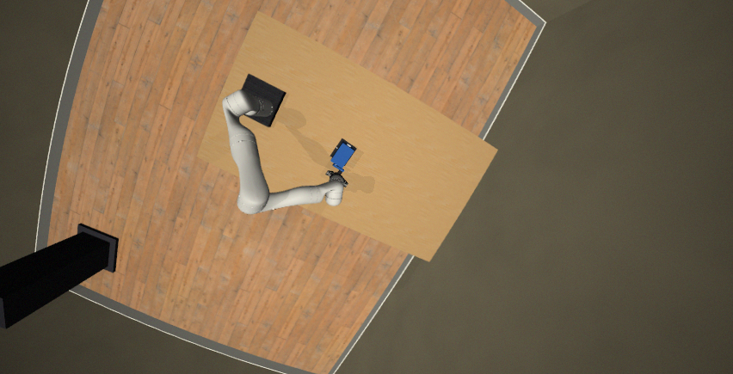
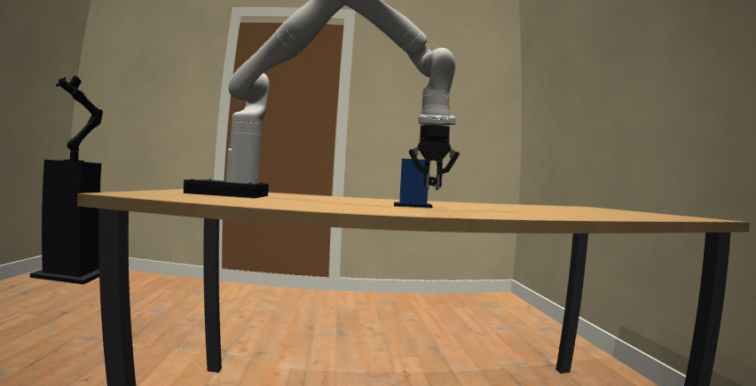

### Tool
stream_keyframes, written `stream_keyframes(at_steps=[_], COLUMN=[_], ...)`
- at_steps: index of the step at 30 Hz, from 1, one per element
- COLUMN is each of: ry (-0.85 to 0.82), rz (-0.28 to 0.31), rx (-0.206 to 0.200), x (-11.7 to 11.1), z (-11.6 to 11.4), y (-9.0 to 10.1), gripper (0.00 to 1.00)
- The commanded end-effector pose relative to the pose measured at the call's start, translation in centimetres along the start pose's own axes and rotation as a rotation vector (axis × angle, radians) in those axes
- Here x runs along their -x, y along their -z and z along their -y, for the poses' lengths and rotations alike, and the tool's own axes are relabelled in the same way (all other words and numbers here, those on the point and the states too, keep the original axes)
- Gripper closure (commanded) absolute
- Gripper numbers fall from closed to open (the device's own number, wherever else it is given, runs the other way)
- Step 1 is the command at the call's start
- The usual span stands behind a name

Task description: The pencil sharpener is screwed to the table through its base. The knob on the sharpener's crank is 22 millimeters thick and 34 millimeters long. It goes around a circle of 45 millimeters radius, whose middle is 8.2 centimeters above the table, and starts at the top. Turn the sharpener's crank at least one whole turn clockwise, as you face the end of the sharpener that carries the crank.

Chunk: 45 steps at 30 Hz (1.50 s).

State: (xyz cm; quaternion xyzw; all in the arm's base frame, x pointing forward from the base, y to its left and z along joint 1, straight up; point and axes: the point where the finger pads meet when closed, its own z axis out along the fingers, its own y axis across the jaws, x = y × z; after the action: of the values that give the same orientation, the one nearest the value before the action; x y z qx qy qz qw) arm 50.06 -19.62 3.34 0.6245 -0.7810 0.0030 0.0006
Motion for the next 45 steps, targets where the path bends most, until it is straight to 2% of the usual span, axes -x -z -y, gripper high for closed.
stream_keyframes(at_steps=[1, 17, 26, 45], ry=[0.0, 0.0, 0.0, 0.0], rz=[0.0, 0.0, 0.0, 0.0], rx=[0.0, 0.0, 0.0, 0.0], x=[0.0, 0.0, 0.0, 0.0], z=[0.0, -1.3, -3.1, -5.8], y=[-0.1, -2.2, -3.2, -3.2], gripper=[1.0, 1.0, 1.0, 1.0])
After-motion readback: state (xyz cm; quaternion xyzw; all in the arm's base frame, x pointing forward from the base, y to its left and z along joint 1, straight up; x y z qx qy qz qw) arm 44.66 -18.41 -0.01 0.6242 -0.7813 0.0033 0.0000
